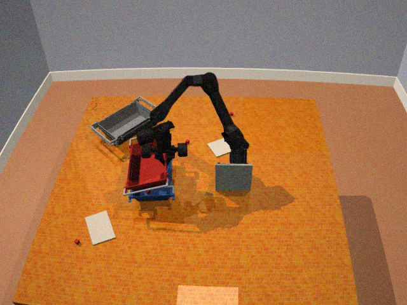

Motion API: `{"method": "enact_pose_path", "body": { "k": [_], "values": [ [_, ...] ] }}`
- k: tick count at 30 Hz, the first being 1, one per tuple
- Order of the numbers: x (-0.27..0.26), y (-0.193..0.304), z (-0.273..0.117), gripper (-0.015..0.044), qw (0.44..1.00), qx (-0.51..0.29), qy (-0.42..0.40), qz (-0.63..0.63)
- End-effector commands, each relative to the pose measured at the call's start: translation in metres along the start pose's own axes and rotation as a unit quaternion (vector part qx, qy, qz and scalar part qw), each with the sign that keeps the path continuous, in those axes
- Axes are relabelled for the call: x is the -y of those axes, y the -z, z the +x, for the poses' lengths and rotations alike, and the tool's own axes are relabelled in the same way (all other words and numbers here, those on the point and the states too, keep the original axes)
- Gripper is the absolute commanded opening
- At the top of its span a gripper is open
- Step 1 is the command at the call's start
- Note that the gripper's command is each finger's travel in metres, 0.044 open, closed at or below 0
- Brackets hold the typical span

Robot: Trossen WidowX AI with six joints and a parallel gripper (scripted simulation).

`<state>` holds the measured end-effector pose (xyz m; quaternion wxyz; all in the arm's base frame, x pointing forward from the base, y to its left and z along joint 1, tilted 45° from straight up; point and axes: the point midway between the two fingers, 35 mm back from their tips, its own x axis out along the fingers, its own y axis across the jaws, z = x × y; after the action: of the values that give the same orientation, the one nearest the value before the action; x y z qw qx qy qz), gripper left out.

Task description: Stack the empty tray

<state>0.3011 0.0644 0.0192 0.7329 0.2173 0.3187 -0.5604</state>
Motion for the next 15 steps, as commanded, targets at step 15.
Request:
{"method": "enact_pose_path", "body": {
  "k": [15],
  "values": [
    [0.0059,-0.0025,0.0114,0.0,1.0,0.0,0.009,0.0]
  ]
}}
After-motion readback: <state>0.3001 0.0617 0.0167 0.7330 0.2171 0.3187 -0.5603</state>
